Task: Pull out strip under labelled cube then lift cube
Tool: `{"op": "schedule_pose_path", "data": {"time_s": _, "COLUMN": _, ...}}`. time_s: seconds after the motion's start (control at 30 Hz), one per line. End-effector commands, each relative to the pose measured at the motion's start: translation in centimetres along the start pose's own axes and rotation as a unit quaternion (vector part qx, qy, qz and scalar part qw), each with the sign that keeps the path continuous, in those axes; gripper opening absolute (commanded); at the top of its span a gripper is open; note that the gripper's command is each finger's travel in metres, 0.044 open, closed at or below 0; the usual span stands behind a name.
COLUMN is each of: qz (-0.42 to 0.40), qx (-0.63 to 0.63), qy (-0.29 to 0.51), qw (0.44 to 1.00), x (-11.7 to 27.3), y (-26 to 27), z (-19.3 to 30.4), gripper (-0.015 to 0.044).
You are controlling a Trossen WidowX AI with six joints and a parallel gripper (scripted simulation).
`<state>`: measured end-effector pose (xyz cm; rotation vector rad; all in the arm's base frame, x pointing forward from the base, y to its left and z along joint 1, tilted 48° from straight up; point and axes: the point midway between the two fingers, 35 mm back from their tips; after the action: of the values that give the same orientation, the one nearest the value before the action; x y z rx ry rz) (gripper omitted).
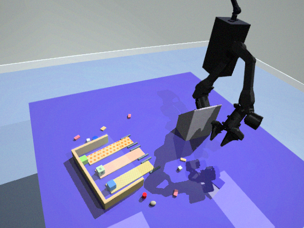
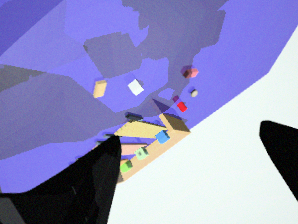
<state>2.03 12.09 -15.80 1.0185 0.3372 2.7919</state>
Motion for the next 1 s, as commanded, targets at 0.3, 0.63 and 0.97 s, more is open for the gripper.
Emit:
{"op": "schedule_pose_path", "data": {"time_s": 0.3, "qz": 0.002, "qx": -0.326, "qy": -0.111, "qw": 0.939, "x": -2.2, "y": -5.2, "z": 3.7, "gripper": 0.04}}
{"op": "schedule_pose_path", "data": {"time_s": 0.63, "qz": 0.008, "qx": -0.687, "qy": -0.117, "qw": 0.717, "x": -7.3, "y": -7.0, "z": 14.0, "gripper": 0.04}}
{"op": "schedule_pose_path", "data": {"time_s": 0.97, "qz": 0.044, "qx": -0.923, "qy": 0.005, "qw": 0.382, "x": -12.7, "y": 1.0, "z": 26.4, "gripper": 0.04}}
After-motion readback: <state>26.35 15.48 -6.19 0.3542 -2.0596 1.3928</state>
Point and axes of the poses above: the point midway between the two fingers, 35 mm back from their tips, its own x axis back along the fingers, its own y axis across the jaws, z = x × y, and after that the axes turned 5 degrees about -x, right-handed
